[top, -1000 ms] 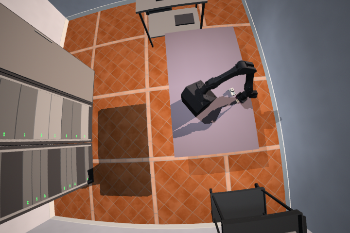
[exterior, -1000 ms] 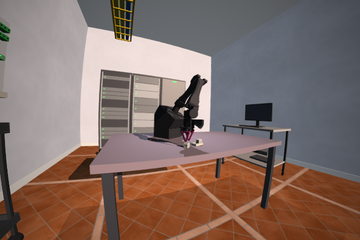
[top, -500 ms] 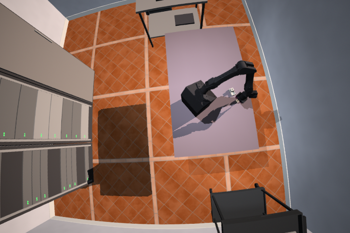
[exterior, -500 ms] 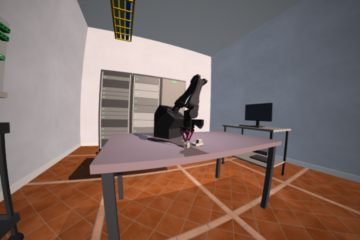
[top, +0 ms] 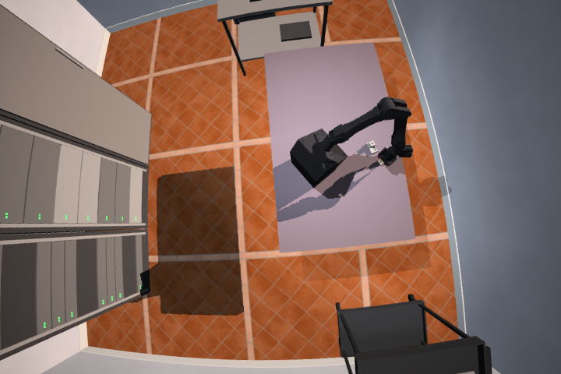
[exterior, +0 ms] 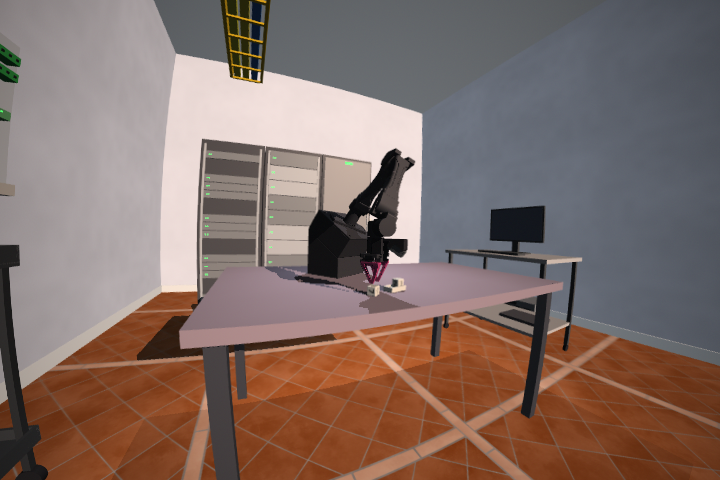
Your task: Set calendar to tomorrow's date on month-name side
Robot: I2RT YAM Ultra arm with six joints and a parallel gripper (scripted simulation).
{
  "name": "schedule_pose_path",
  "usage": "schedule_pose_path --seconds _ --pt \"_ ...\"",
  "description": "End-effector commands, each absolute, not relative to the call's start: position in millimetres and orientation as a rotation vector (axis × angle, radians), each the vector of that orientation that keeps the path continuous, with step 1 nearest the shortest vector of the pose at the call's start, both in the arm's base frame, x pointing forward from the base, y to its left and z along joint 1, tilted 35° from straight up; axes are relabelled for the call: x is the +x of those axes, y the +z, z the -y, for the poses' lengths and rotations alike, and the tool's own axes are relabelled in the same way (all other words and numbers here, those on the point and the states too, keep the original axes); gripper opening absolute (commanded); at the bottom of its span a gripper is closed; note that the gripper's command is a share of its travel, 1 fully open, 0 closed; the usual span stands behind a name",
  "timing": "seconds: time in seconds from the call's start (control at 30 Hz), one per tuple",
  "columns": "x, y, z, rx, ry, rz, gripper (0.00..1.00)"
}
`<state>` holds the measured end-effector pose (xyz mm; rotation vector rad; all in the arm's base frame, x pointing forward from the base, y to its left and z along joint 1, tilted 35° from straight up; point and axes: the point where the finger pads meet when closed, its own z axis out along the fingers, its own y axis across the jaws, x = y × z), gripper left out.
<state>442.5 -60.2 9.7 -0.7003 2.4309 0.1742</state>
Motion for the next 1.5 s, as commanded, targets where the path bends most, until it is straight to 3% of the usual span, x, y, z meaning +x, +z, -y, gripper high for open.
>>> schedule_pose_path --seconds 0.0,1.47 --pt "432.8 -6.0 63.2 -0.685 0.197 -2.465 0.47" --pt "437.2 -1.5 65.8 -0.685 0.187 -2.454 0.47"
